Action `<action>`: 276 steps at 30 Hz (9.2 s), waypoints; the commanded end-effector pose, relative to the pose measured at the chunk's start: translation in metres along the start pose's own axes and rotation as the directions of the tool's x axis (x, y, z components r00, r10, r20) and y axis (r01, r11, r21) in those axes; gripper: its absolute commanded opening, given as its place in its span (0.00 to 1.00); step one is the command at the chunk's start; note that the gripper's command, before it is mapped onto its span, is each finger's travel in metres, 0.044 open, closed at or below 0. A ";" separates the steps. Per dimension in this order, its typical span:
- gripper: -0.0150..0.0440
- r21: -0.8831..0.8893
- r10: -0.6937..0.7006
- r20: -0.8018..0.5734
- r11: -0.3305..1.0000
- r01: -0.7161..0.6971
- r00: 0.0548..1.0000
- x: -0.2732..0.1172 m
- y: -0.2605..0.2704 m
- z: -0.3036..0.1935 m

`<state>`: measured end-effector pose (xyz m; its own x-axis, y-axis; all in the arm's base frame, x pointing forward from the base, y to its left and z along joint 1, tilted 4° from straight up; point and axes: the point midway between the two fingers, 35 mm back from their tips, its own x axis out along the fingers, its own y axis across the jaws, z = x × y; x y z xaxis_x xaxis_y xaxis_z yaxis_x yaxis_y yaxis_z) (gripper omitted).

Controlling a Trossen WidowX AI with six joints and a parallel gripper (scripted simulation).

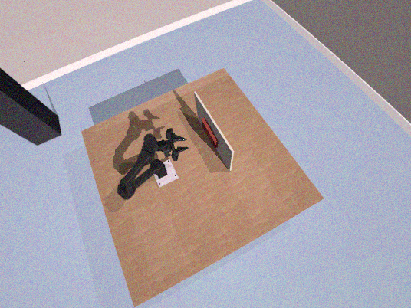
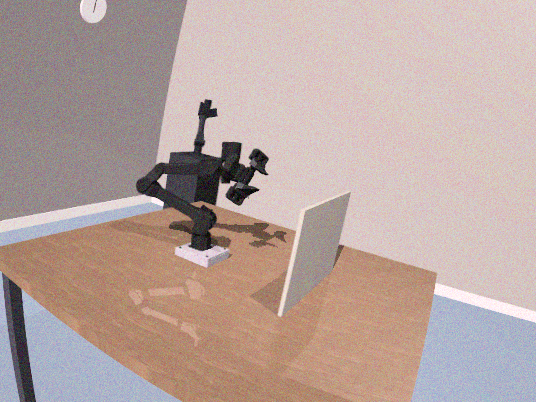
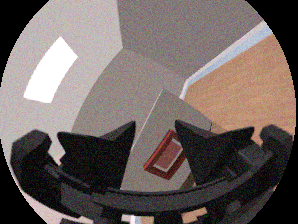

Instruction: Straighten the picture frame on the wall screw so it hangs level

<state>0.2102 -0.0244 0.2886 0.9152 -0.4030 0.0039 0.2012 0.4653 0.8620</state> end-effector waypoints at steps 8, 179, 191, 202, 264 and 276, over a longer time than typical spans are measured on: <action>0.69 0.594 0.165 -0.407 0.795 0.123 0.898 -0.054 -0.027 -0.073; 0.69 0.598 0.177 -0.401 0.794 0.111 0.899 0.105 -0.032 -0.158; 0.69 0.599 0.178 -0.400 0.793 0.109 0.899 0.121 -0.030 -0.165; 0.69 0.599 0.178 -0.400 0.793 0.109 0.899 0.121 -0.030 -0.165; 0.25 0.599 0.178 -0.400 0.793 0.109 0.899 0.122 -0.026 -0.161; 0.25 0.599 0.178 -0.400 0.793 0.109 0.899 0.122 -0.023 -0.159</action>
<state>0.3723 0.0414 0.1831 0.9975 0.0353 -0.0604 0.0651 -0.1493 0.9867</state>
